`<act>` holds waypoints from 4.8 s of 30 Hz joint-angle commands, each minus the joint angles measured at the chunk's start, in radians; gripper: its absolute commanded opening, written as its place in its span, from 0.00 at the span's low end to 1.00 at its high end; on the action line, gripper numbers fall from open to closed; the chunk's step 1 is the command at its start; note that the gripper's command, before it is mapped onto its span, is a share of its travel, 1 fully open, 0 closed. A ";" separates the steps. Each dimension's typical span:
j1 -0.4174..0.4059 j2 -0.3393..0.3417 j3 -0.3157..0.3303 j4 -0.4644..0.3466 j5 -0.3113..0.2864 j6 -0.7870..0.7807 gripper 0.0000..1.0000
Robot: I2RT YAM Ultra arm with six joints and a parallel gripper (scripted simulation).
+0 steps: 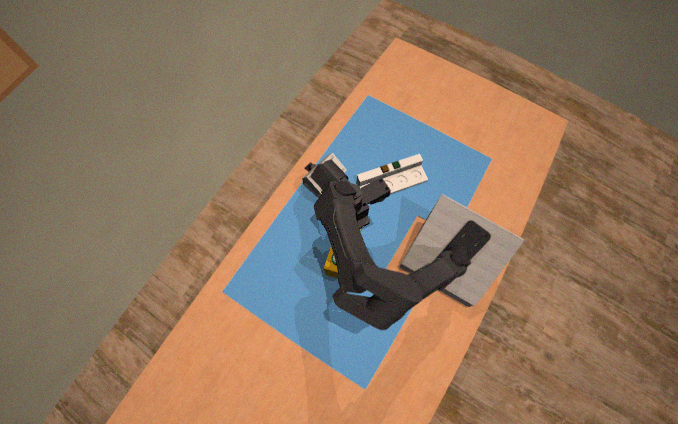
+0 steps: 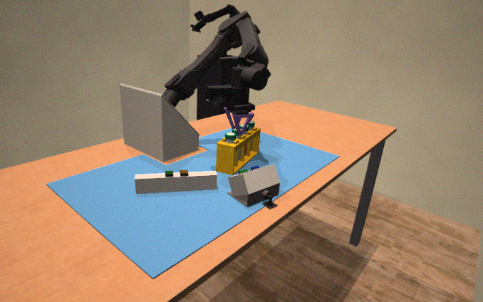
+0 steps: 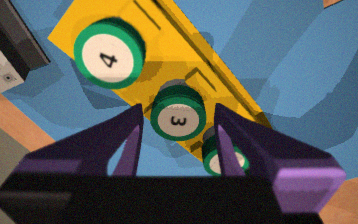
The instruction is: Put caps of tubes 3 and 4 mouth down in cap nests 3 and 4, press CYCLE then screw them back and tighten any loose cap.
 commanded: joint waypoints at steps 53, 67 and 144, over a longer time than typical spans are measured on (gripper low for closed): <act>-0.001 -0.002 -0.003 0.015 -0.001 -1.336 0.00; -0.001 -0.002 -0.002 0.013 -0.001 -1.937 0.00; -0.004 -0.002 0.000 0.009 0.000 -2.480 0.49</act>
